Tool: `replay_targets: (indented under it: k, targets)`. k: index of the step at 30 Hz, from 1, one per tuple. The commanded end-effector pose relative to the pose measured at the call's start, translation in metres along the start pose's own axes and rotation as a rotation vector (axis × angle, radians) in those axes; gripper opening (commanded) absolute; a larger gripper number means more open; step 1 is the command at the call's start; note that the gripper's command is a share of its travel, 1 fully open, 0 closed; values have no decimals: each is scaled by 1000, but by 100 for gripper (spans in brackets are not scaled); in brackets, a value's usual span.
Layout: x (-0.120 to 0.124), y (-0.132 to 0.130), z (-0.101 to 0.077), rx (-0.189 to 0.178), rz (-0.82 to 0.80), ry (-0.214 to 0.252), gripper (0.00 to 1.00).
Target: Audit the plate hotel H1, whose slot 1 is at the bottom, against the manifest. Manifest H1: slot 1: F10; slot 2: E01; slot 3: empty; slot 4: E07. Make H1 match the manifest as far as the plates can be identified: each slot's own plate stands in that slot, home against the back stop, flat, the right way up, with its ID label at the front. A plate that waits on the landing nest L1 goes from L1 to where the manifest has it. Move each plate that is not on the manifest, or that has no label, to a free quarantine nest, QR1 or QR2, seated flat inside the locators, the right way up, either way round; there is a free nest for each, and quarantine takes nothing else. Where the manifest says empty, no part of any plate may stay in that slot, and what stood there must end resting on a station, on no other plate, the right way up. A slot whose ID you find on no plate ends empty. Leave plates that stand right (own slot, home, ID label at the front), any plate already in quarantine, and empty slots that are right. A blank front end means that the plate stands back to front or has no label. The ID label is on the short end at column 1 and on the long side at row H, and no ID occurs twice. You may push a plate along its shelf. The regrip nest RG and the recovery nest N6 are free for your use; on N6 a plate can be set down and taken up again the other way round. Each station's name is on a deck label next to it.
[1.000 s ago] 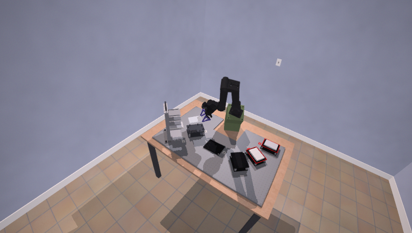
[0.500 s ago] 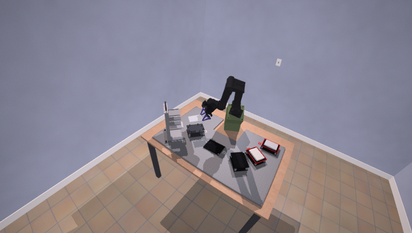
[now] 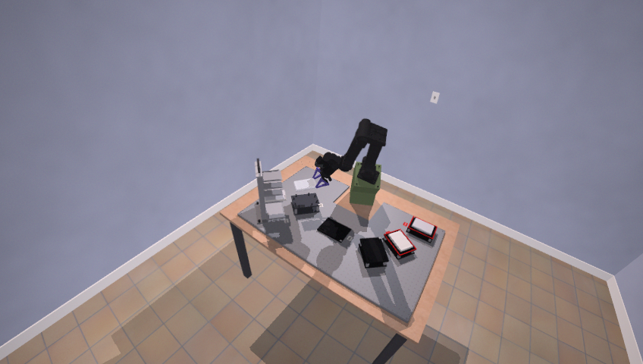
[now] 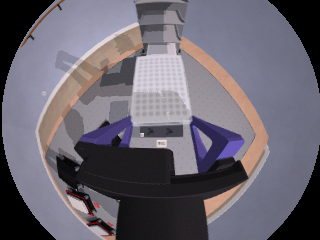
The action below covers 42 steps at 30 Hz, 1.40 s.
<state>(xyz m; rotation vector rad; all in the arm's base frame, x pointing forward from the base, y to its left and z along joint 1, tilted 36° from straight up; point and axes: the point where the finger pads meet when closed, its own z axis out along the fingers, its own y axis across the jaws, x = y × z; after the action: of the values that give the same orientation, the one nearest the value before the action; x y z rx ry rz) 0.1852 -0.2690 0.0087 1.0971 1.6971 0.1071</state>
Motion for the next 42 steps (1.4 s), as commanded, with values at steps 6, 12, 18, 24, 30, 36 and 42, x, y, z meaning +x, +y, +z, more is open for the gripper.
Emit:
replay_targets:
  k: [6,12,18,24,30,36,42]
  targets:
    - [-11,-2,0,2,-19,-27,86]
    - [-11,-2,1,2,-19,-27,86]
    - [-10,-2,1,2,-18,-27,86]
    - [-10,-2,1,2,-18,-27,86]
    - [-15,0,9,-8,-23,-31,86]
    - [-16,0,13,-4,-9,-16,86]
    - [-18,0,17,-4,-8,-14,86]
